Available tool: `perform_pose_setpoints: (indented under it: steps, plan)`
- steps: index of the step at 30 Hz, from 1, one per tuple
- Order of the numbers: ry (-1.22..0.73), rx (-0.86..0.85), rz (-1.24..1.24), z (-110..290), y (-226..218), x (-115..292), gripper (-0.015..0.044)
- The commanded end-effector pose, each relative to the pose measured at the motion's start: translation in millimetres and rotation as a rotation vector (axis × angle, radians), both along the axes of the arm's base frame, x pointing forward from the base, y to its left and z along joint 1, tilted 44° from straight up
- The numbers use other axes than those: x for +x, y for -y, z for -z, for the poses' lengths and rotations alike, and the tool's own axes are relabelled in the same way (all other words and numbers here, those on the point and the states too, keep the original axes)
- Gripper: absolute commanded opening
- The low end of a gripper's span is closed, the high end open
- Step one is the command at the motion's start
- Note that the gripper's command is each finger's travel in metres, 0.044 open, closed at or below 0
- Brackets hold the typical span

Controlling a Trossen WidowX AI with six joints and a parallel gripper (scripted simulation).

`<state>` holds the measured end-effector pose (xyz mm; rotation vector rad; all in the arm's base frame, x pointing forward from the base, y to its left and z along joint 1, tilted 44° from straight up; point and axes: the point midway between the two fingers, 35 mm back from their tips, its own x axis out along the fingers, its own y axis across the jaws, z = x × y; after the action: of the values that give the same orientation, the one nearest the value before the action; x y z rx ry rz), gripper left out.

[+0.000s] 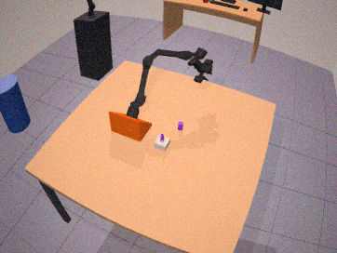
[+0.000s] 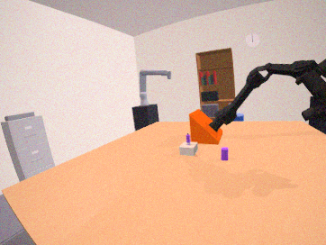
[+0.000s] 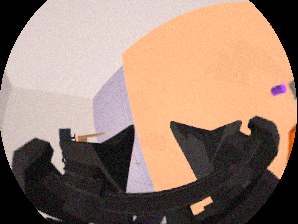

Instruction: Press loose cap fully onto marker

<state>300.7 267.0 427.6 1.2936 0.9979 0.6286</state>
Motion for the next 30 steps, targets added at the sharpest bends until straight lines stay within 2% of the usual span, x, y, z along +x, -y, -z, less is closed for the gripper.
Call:
perform_pose_setpoints:
  steps: [1,8,15,22,30]
  plan:
    - [0.053,-0.24,-0.005,61.5,32.2,31.2,0.0254]
    - [0.089,-0.504,-0.081,131.6,82.8,53.3,0.0254]
    - [0.14,-0.69,-0.26,189.8,132.0,55.6,0.0254]
    - [0.192,-0.773,-0.457,234.7,176.4,43.5,0.0254]
    - [0.284,-0.76,-0.671,273.3,220.8,16.9,0.0254]
